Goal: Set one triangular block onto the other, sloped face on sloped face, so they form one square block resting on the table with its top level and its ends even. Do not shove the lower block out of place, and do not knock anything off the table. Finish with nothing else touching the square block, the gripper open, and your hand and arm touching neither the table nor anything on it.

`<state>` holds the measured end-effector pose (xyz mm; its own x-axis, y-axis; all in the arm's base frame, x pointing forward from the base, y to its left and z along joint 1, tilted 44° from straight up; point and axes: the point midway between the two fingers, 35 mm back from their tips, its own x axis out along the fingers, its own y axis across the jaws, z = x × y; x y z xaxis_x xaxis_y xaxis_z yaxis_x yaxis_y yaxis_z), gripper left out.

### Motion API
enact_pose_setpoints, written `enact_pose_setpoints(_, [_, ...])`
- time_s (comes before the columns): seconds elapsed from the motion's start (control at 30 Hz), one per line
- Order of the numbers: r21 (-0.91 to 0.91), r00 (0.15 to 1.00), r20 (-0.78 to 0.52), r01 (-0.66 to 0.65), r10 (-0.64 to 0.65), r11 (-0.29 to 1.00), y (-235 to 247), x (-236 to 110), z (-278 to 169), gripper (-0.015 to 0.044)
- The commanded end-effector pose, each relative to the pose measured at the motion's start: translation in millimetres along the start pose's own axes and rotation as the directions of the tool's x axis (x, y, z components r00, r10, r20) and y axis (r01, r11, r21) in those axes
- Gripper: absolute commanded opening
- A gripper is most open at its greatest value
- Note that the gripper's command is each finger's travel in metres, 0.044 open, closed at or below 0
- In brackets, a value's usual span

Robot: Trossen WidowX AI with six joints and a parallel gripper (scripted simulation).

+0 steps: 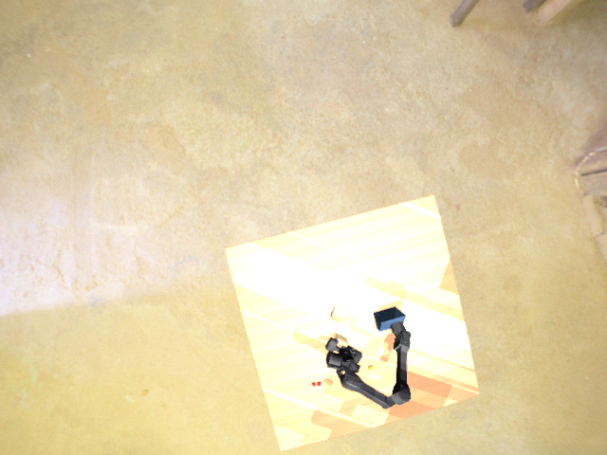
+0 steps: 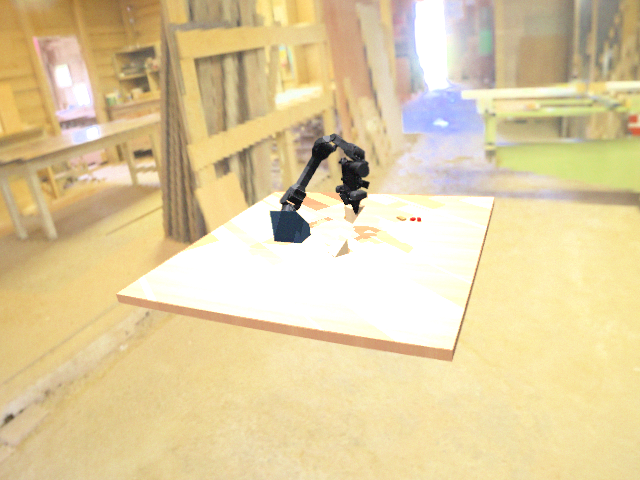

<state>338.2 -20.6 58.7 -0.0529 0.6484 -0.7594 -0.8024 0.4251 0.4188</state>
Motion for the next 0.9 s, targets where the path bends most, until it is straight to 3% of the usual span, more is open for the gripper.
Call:
enact_pose_setpoints(0.0, [-0.004, 1.000, -0.007, -0.001, 0.001, 1.000, -11.2, -3.1, -17.6, 0.0000])
enact_pose_setpoints(0.87, [-0.043, 0.999, 0.003, -0.032, 0.032, 0.999, -53.8, -17.3, -137.2, 0.0000])
